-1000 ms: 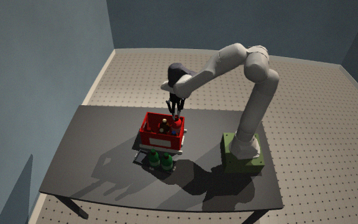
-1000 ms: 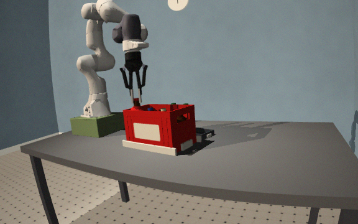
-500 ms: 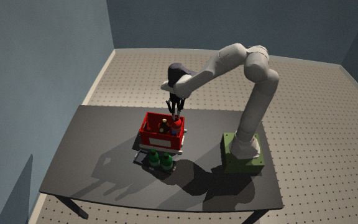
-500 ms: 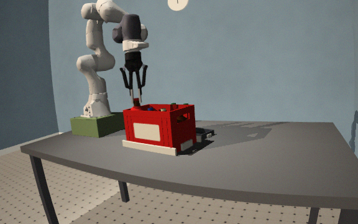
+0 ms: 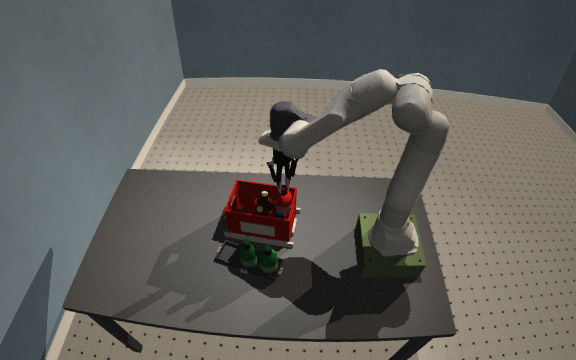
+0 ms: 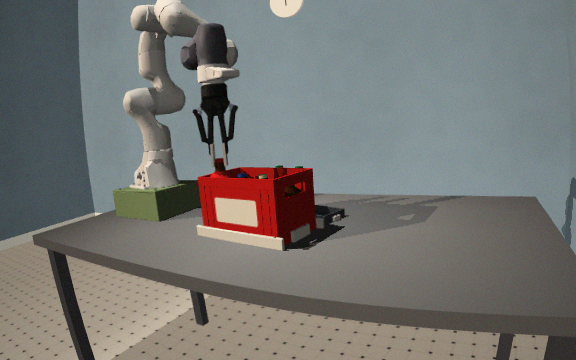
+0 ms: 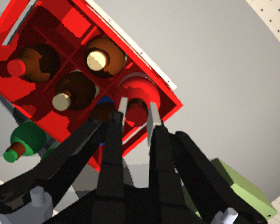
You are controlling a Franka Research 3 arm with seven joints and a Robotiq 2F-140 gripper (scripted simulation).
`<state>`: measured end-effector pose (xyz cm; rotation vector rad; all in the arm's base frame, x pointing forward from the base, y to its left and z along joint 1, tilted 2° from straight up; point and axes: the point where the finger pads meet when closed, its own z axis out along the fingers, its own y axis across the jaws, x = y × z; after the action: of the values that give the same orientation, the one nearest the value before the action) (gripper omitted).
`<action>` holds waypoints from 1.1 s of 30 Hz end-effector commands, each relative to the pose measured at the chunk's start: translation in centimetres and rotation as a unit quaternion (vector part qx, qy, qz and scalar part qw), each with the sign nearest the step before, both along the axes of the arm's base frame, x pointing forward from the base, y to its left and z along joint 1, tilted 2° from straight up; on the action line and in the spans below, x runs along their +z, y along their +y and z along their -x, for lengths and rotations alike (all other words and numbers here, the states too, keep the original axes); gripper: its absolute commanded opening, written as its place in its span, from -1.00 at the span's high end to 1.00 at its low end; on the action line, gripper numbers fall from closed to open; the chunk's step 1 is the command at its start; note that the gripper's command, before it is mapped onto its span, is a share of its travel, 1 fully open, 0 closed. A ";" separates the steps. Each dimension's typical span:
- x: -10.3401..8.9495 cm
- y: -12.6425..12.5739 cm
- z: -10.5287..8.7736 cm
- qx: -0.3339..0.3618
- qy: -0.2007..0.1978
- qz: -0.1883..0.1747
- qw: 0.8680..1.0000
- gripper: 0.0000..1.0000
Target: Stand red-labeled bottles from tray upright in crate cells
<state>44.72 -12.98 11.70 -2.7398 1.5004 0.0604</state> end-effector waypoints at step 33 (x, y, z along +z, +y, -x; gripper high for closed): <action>-2.9 0.1 -0.3 0.000 -0.005 0.003 1.000 1.00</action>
<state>44.49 -12.84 8.72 -2.7411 1.4998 0.0694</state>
